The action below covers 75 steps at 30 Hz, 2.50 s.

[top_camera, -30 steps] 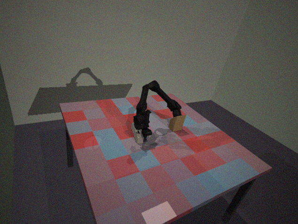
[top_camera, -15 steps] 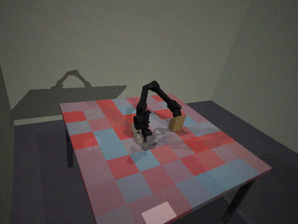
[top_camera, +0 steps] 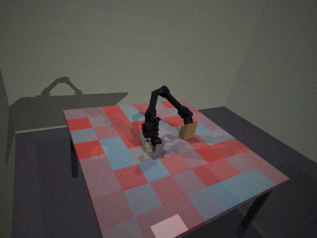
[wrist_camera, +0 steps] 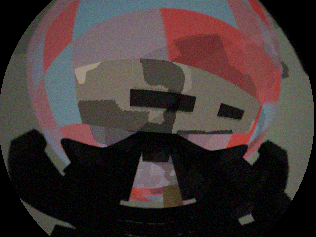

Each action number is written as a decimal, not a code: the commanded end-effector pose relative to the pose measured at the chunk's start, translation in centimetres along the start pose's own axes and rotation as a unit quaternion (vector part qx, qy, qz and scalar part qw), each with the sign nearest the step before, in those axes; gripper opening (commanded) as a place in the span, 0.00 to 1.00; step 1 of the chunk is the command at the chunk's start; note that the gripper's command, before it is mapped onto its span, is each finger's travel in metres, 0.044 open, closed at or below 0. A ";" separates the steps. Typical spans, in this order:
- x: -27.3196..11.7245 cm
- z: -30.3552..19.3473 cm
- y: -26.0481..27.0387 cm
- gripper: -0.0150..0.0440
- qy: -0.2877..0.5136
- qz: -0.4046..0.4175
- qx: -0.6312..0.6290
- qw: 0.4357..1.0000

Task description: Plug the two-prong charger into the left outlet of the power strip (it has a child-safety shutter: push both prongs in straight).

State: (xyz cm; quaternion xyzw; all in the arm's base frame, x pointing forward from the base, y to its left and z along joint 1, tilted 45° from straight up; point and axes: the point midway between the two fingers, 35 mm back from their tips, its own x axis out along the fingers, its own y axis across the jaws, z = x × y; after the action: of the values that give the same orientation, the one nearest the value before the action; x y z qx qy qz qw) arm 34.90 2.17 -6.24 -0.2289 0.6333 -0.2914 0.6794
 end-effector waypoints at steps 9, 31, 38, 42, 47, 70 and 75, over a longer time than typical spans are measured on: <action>0.0 0.8 -0.1 0.25 -0.010 0.000 0.009 1.000; 0.0 0.0 0.0 0.74 0.000 0.000 0.000 1.000; 0.0 0.0 0.0 1.00 0.000 0.000 0.000 1.000; 0.0 -0.1 0.0 1.00 -0.001 0.000 0.000 1.000; 0.1 -0.3 0.0 1.00 -0.002 0.000 0.001 1.000; 0.1 -1.0 0.1 1.00 -0.008 0.000 0.006 1.000; 0.1 -1.1 0.1 1.00 -0.009 0.000 0.007 1.000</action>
State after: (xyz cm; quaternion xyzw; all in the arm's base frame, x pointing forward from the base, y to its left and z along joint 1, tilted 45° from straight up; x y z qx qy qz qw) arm 33.93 2.23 -6.48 -0.2264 0.6275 -0.2913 0.6856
